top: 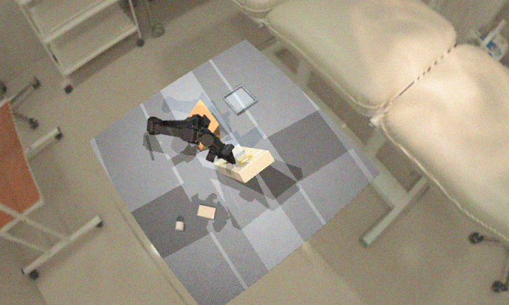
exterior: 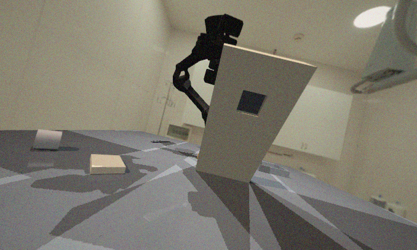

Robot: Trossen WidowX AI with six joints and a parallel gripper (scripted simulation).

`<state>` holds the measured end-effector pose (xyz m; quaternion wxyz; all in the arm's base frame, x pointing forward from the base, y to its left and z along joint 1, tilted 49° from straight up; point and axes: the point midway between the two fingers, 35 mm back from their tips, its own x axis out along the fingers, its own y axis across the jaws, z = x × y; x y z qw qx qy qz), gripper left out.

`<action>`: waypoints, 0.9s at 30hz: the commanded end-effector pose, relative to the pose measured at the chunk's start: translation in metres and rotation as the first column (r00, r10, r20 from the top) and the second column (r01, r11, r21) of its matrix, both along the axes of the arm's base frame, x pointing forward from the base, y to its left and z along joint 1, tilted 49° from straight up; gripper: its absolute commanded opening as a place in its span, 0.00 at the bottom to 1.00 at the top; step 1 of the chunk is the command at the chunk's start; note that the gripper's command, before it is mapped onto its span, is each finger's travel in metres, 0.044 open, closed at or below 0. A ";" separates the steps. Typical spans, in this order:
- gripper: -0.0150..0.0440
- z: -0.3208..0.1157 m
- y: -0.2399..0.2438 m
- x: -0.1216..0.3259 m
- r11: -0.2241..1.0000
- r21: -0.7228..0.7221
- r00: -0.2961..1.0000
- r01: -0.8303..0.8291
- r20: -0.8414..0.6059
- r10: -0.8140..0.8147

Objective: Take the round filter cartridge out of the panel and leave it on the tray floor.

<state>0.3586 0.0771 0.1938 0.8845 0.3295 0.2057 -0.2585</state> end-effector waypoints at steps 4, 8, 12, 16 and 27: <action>0.44 -0.081 0.030 -0.053 0.871 -0.470 0.983 -0.142 -0.167 0.070; 0.44 -0.087 0.032 -0.059 0.840 -0.517 0.981 -0.161 -0.179 0.078; 0.44 -0.087 0.032 -0.059 0.840 -0.517 0.981 -0.161 -0.179 0.078; 0.44 -0.087 0.032 -0.059 0.840 -0.517 0.981 -0.161 -0.179 0.078; 0.44 -0.095 0.025 -0.046 0.843 -0.514 0.980 -0.161 -0.183 0.076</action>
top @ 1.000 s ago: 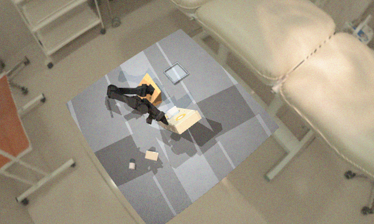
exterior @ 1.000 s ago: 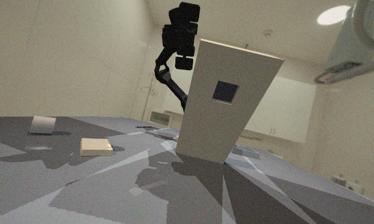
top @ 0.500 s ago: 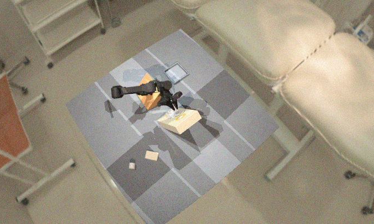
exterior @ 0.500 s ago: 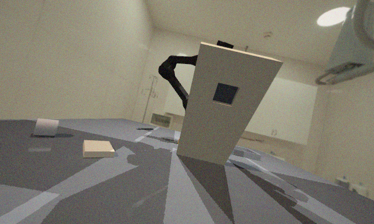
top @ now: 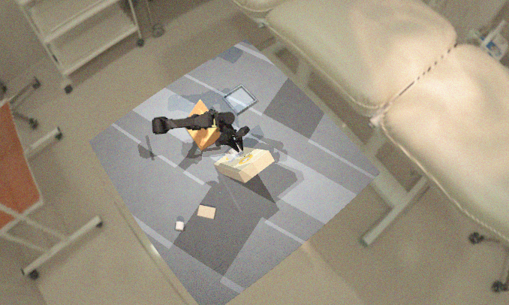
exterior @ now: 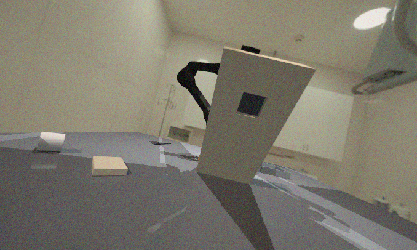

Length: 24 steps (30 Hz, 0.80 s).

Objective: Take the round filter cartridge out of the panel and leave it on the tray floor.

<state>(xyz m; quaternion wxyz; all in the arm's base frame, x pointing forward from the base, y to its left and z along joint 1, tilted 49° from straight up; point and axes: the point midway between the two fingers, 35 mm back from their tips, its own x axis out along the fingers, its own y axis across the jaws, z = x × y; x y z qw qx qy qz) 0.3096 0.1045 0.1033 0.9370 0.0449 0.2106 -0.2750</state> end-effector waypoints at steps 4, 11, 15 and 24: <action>0.44 -0.008 -0.005 0.008 1.000 -0.005 1.000 -0.003 -0.012 0.003; 0.44 -0.012 -0.011 0.016 1.000 -0.005 1.000 -0.003 -0.011 0.003; 0.44 -0.015 -0.015 0.021 1.000 -0.005 1.000 -0.004 -0.010 0.004; 0.44 -0.019 -0.023 0.032 1.000 -0.009 1.000 -0.005 -0.004 0.005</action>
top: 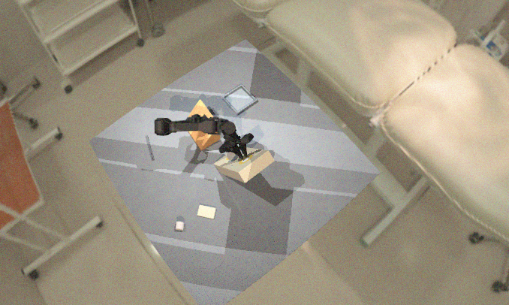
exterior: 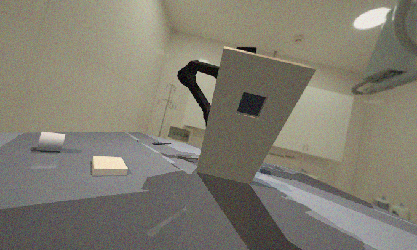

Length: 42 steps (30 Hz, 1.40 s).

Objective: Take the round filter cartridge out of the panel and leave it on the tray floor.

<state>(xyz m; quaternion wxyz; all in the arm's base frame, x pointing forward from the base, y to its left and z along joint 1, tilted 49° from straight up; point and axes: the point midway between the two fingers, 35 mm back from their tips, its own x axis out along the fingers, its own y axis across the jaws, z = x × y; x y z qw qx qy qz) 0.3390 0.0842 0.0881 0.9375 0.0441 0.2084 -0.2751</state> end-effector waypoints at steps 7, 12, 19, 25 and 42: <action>0.44 -0.005 -0.003 0.002 1.000 -0.007 1.000 -0.005 -0.008 0.005; 0.44 -0.005 -0.003 0.003 1.000 -0.007 1.000 -0.005 -0.008 0.005; 0.44 -0.005 -0.003 0.003 1.000 -0.007 1.000 -0.005 -0.008 0.005; 0.44 -0.004 -0.003 0.003 1.000 -0.007 1.000 -0.005 -0.008 0.005; 0.44 -0.007 -0.006 0.009 1.000 -0.007 1.000 -0.005 -0.007 0.005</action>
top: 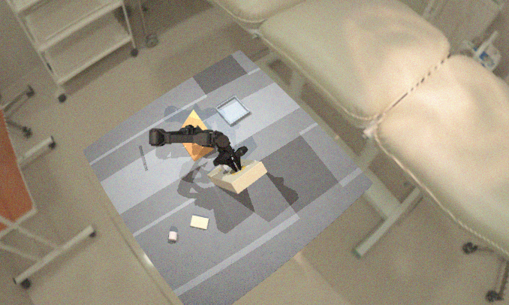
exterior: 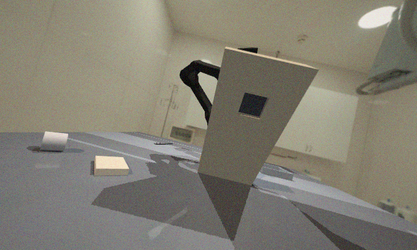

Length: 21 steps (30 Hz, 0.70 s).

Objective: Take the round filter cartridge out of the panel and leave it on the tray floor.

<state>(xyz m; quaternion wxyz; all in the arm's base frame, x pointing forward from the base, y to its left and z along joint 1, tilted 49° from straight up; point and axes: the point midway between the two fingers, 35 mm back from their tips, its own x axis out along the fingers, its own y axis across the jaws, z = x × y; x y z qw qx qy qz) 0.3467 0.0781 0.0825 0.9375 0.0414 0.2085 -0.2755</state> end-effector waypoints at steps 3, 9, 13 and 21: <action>0.44 -0.002 0.000 0.001 1.000 -0.002 1.000 -0.005 -0.006 0.005; 0.44 -0.004 -0.004 0.006 1.000 -0.002 1.000 -0.005 -0.005 0.005; 0.44 -0.005 -0.004 0.007 1.000 -0.002 1.000 -0.005 -0.005 0.005; 0.44 -0.006 -0.005 0.008 1.000 -0.002 1.000 -0.005 -0.005 0.005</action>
